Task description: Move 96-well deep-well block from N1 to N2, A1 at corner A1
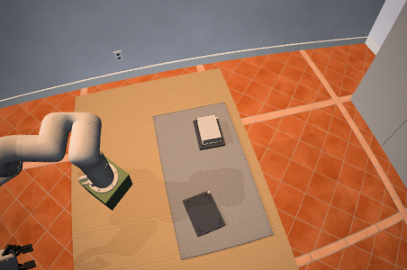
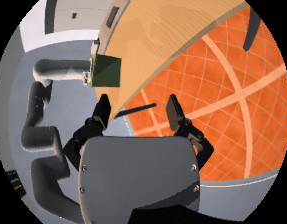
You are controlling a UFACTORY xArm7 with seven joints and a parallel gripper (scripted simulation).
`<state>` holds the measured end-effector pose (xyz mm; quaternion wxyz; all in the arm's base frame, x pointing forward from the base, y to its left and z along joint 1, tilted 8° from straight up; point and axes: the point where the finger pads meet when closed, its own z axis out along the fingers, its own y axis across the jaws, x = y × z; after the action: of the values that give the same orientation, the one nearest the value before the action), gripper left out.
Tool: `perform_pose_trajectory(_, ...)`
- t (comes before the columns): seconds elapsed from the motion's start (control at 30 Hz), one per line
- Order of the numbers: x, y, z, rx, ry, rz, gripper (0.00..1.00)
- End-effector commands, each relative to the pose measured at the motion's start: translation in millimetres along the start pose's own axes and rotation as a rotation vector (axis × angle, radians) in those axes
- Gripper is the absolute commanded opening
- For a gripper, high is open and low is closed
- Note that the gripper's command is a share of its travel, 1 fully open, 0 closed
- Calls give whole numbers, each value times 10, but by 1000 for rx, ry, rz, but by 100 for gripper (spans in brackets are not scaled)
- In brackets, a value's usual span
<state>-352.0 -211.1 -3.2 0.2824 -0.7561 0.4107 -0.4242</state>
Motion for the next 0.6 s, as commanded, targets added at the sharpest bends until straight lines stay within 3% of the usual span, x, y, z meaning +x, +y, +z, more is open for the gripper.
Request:
perform_pose_trajectory(0.0,6,-5,-17,-4,0,-1,100)
perform_pose_trajectory(0.53,6,-5,-17,-4,0,-1,100)
perform_pose_trajectory(0.57,45,-14,-47,-32,-8,-16,100)
